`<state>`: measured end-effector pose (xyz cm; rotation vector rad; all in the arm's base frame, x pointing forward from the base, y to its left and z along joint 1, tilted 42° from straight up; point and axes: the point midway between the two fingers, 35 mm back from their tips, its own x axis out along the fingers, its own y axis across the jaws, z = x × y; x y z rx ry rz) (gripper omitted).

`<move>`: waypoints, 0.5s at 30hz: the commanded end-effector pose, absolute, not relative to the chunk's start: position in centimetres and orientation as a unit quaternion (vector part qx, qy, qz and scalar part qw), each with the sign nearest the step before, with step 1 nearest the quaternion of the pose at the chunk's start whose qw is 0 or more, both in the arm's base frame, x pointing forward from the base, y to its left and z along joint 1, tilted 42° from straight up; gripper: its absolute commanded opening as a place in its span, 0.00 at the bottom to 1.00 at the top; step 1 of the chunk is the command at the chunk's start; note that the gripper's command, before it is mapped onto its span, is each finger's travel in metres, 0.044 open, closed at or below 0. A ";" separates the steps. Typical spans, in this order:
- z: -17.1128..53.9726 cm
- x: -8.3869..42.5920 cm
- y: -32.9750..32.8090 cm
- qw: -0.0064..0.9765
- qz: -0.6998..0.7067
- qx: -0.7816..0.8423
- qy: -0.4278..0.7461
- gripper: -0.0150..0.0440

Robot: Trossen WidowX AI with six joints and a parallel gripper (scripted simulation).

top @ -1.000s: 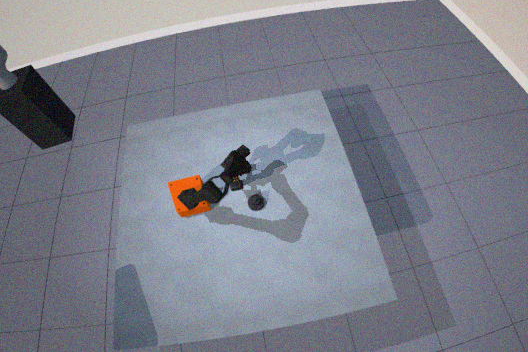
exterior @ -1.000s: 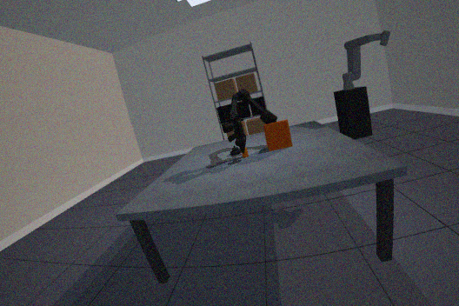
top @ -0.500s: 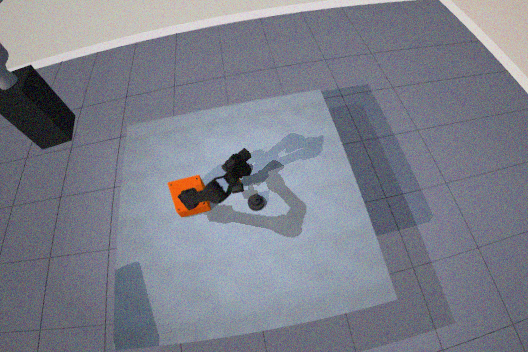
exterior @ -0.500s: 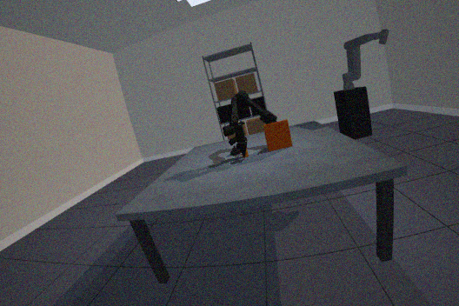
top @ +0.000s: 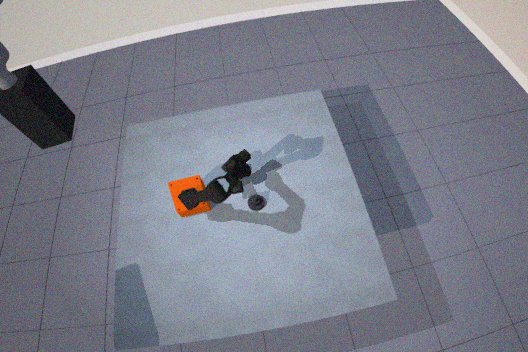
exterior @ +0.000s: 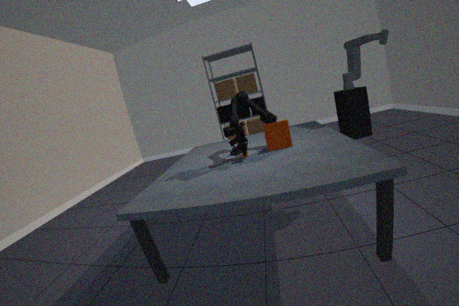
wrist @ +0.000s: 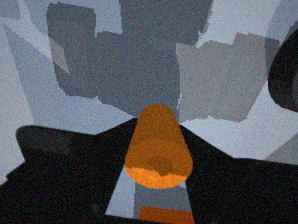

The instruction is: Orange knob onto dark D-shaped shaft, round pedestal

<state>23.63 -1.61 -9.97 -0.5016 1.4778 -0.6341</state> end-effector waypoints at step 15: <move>-5.9 24.8 3.2 0.667 -0.275 -0.223 0.656 0.25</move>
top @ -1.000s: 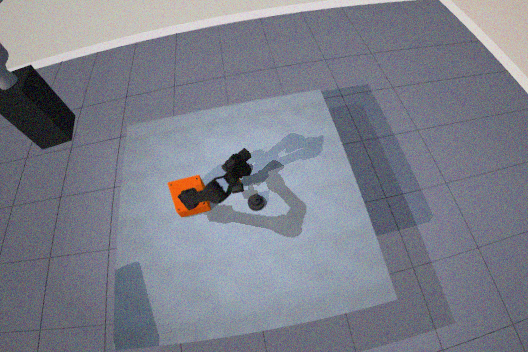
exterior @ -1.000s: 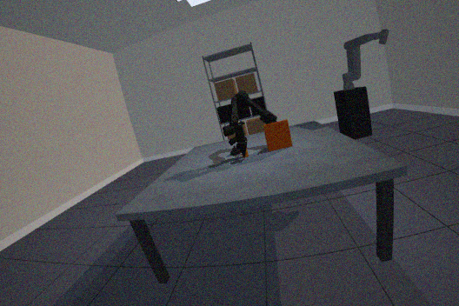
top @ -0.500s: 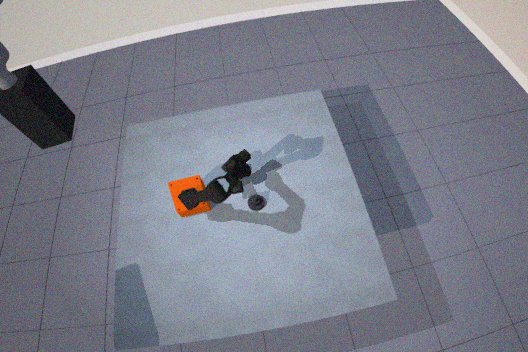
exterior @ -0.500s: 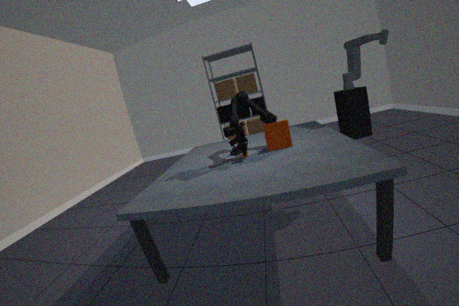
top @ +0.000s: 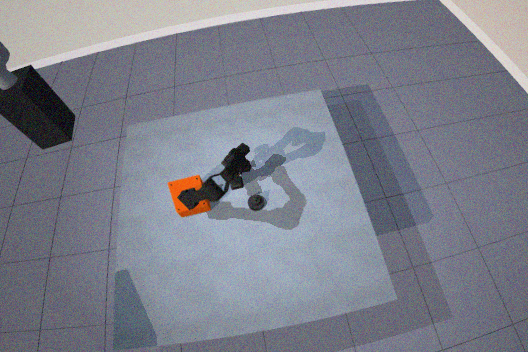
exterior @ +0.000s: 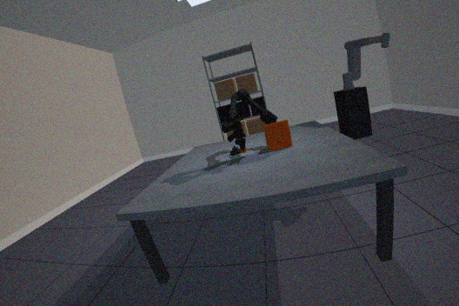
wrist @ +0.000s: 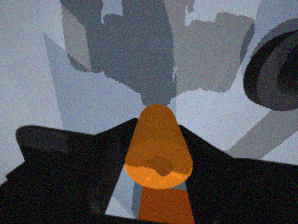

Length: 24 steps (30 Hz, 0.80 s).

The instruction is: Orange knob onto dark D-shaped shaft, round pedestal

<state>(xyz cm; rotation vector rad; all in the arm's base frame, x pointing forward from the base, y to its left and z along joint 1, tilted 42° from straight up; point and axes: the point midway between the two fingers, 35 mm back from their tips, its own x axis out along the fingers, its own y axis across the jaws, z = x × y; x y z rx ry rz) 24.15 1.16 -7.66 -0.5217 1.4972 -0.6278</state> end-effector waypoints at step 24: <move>0.4 24.9 7.3 0.664 -0.273 -0.222 0.660 0.25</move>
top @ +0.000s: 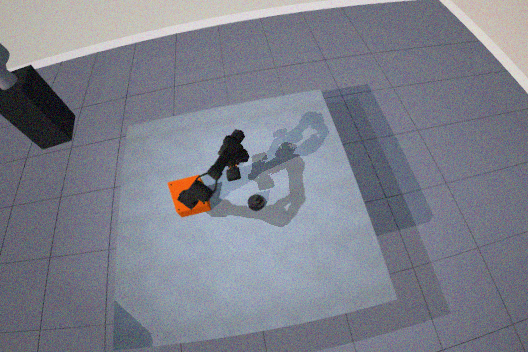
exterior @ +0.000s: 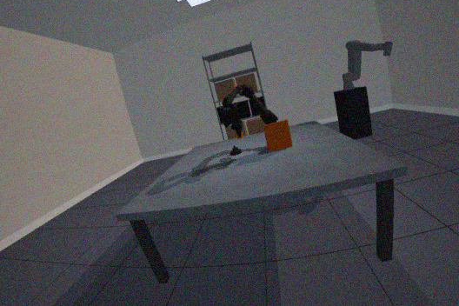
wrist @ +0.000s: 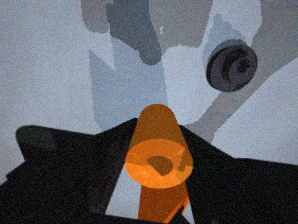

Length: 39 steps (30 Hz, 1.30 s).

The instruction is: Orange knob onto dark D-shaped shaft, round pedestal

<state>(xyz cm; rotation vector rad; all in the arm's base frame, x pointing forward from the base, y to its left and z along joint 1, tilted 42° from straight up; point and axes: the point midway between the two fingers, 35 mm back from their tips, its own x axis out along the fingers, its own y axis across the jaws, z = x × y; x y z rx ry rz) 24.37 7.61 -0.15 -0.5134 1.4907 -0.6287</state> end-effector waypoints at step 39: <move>4.0 29.8 -2.3 0.669 -0.271 -0.221 0.657 0.25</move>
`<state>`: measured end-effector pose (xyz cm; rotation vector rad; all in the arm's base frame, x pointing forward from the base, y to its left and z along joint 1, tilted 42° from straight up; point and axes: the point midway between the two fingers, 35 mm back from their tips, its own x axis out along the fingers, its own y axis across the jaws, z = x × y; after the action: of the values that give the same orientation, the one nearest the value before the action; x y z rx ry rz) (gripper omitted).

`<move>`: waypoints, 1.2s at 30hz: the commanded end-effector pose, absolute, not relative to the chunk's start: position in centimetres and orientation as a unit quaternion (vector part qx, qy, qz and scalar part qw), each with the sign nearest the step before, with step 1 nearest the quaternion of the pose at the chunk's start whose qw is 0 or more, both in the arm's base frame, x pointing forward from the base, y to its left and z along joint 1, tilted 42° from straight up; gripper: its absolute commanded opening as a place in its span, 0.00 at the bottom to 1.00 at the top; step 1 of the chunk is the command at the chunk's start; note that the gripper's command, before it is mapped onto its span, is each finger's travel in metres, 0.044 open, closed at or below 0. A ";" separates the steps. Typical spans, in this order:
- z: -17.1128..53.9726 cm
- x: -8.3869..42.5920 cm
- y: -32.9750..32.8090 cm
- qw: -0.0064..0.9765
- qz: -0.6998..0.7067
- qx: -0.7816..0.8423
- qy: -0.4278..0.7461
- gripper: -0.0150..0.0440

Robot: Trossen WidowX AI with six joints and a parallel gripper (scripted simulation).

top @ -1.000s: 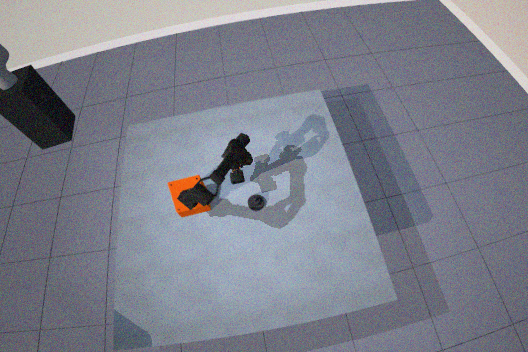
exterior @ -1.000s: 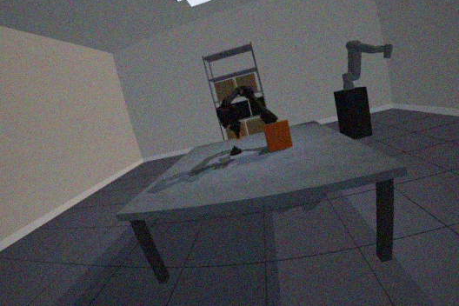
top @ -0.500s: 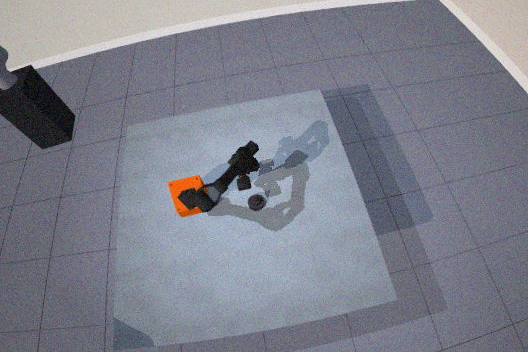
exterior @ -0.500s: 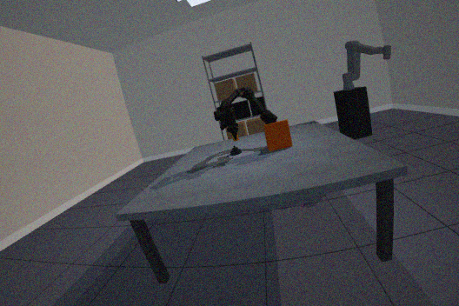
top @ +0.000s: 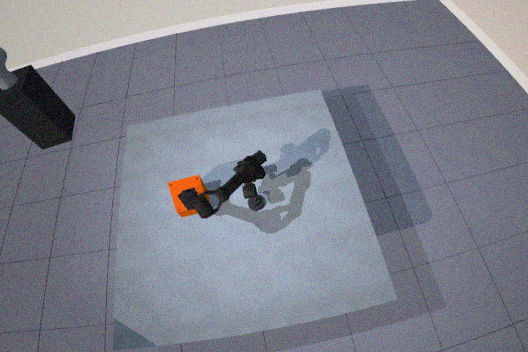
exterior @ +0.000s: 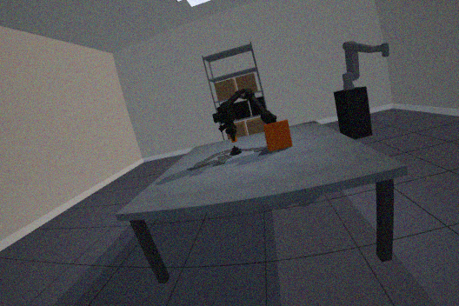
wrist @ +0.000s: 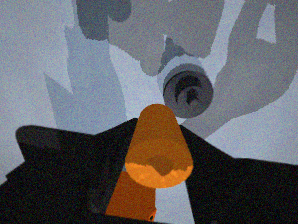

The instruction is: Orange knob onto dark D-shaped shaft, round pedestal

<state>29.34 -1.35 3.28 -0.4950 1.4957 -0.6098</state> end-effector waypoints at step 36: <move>4.0 30.6 -7.8 0.666 -0.284 -0.224 0.652 0.25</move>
<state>30.41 -7.85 3.83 -0.5007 1.4762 -0.6391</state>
